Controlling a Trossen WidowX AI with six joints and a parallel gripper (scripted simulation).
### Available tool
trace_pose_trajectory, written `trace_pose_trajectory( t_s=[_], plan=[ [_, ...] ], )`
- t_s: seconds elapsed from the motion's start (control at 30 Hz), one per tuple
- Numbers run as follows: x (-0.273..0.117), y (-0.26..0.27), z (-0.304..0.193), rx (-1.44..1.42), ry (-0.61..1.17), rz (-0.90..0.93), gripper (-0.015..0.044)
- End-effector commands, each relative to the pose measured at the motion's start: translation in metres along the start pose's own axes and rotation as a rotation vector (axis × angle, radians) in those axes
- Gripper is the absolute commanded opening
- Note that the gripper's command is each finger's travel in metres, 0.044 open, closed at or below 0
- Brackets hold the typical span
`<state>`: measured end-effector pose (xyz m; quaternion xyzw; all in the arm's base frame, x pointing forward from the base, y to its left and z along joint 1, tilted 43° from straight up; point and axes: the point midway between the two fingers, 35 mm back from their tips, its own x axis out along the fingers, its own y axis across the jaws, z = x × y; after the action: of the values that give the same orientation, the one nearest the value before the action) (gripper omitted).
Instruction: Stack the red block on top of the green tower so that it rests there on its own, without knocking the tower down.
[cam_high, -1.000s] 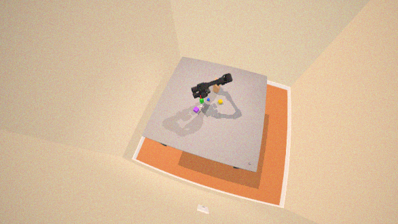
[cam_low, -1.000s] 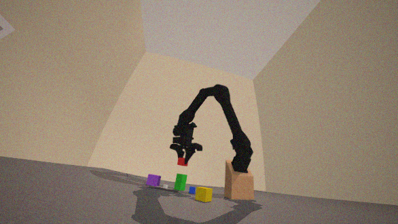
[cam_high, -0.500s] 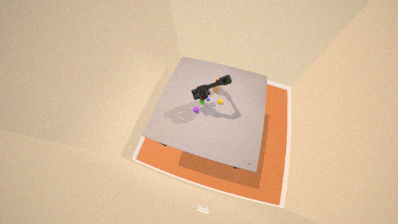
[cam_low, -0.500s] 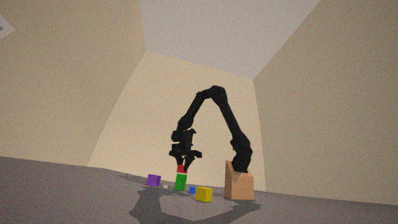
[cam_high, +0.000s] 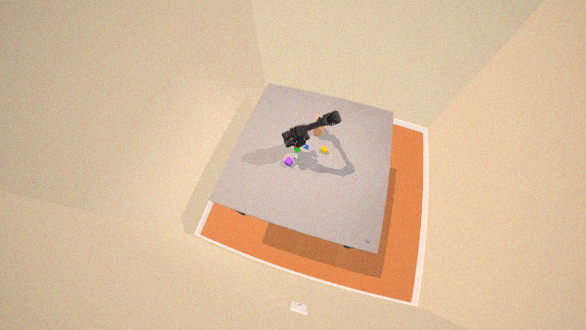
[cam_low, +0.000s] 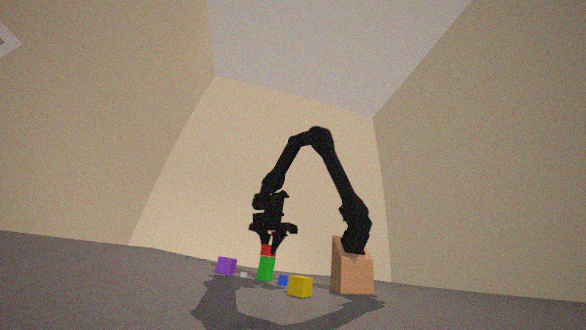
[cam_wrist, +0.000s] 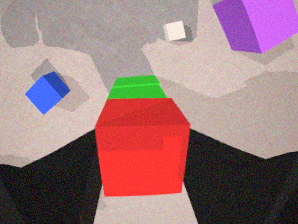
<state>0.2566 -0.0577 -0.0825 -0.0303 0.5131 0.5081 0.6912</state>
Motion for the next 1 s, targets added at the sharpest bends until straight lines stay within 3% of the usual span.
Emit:
trace_pose_trajectory(
  t_s=[0.0,0.8,0.97],
  plan=[
    [0.0015,0.0003,-0.0002,0.005,-0.004,0.003,0.0000],
    [-0.0029,0.0000,-0.0004,0.005,-0.004,0.003,0.0000],
    [0.0014,0.0002,-0.0004,0.003,-0.001,0.001,0.0131]
  ],
)
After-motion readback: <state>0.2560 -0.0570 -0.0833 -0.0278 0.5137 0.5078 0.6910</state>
